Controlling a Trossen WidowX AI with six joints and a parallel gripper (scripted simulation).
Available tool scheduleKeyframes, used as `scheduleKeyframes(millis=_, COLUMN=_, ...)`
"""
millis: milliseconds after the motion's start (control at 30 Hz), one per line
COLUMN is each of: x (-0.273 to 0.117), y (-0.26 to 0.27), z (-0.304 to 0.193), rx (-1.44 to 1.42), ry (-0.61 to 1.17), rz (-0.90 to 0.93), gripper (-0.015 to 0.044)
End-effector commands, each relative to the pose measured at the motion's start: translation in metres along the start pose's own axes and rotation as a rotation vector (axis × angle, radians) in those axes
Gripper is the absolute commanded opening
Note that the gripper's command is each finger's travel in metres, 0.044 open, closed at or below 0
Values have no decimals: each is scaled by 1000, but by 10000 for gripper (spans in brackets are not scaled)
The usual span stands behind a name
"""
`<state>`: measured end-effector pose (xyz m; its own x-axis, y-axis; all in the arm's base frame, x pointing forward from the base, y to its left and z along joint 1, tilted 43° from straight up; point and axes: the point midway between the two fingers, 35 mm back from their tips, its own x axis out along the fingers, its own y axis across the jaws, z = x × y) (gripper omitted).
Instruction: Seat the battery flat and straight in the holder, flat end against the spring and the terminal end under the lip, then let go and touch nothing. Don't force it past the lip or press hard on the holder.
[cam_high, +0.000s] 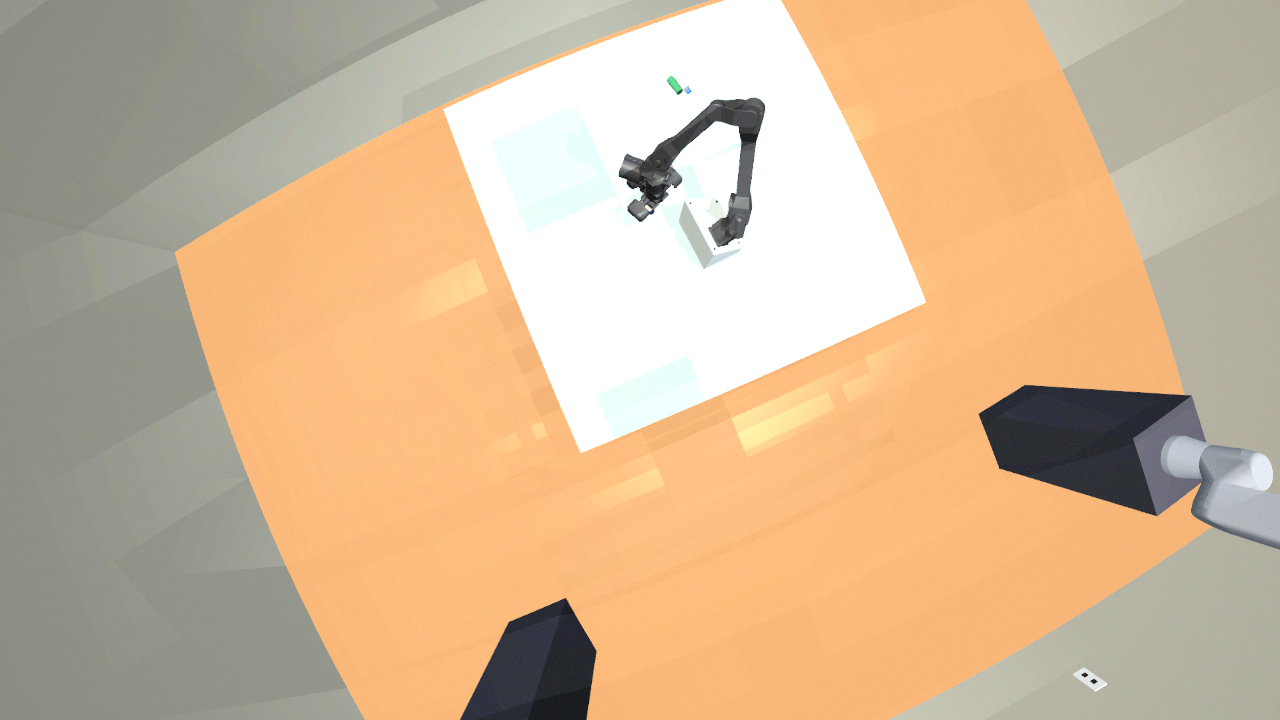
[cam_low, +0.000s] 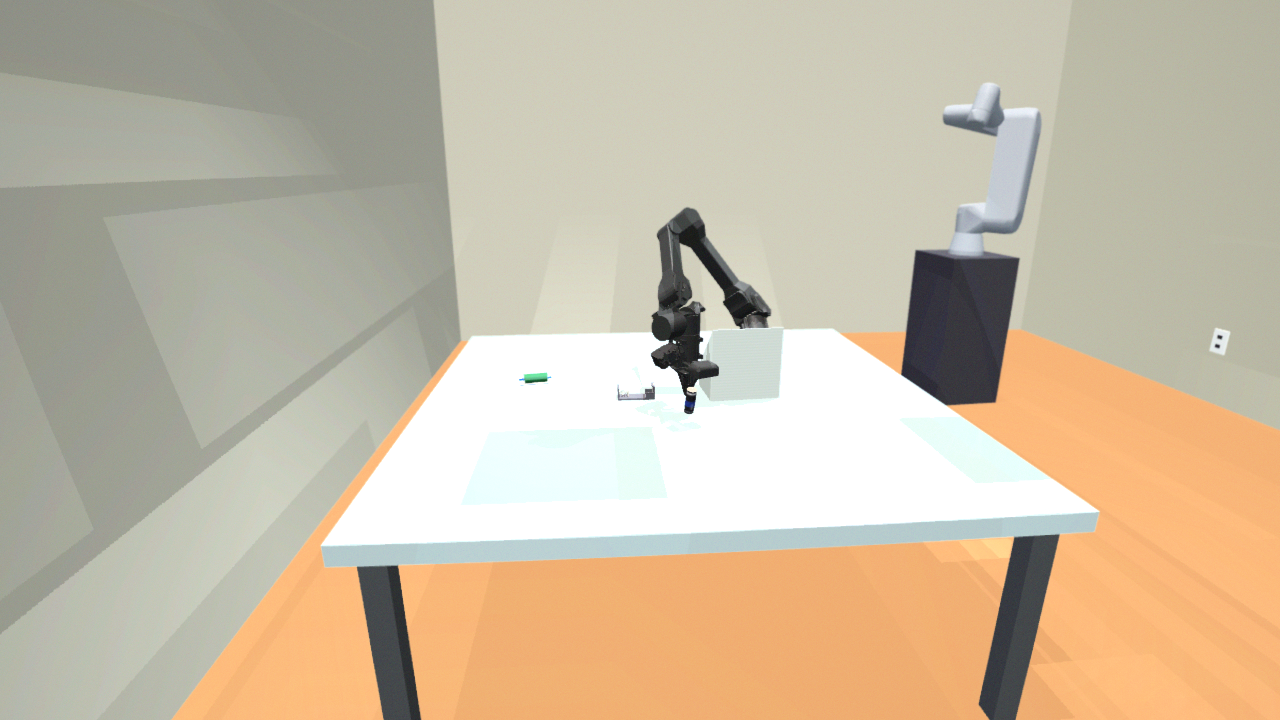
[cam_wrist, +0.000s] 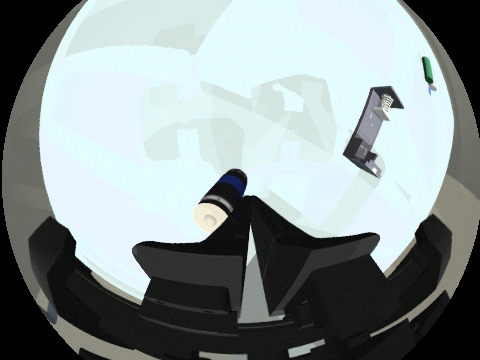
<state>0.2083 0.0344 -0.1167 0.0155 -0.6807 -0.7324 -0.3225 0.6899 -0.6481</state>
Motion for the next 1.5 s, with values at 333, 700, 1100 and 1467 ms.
scheduleKeyframes(millis=333, x=-1, y=23, z=2, rx=8, ry=-3, rz=5, gripper=0)
scheduleKeyframes(millis=700, x=-23, y=32, z=2, rx=2, ry=-1, rz=3, gripper=0)
scheduleKeyframes(millis=1100, x=-81, y=35, z=0, rx=8, ry=-2, rz=6, gripper=0)
scheduleKeyframes(millis=1467, x=-66, y=40, z=1, rx=-319, ry=-3, rz=3, gripper=131)
